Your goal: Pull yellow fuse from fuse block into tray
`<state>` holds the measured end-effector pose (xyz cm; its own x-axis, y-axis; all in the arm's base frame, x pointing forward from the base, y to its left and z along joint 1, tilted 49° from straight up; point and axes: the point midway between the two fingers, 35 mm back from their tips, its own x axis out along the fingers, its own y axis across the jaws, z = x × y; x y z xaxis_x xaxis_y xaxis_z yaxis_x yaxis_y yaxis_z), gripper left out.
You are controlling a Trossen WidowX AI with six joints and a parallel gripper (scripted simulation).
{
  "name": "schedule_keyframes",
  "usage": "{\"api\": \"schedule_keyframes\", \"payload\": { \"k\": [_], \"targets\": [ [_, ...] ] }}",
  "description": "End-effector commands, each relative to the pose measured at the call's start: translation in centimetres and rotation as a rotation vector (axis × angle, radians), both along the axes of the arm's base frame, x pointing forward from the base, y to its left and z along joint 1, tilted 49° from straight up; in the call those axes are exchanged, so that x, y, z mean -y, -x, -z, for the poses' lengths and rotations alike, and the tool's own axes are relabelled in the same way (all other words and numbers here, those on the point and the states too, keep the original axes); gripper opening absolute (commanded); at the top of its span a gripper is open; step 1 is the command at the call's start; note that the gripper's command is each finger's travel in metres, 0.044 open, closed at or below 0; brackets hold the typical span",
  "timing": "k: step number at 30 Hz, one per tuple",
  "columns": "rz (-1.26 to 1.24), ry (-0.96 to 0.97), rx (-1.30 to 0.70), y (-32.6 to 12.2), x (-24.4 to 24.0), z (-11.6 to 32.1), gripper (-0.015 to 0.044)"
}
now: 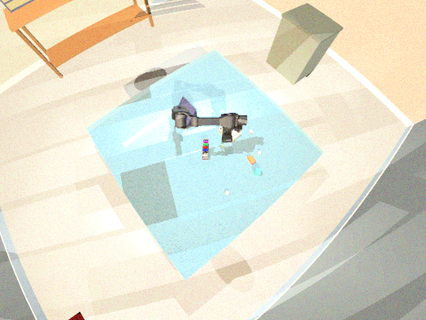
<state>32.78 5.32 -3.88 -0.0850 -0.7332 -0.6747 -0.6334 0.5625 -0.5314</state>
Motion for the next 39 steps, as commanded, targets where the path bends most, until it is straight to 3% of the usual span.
{"api": "schedule_keyframes", "payload": {
  "k": [1,12,39],
  "targets": [
    [0.006,0.003,-0.002,0.4,-1.6,2.2,0.0],
    [0.01,0.014,0.0,1.5,-4.2,5.8,0.0],
    [0.01,0.015,0.0,1.9,-1.2,8.5,0.0]
  ]
}}
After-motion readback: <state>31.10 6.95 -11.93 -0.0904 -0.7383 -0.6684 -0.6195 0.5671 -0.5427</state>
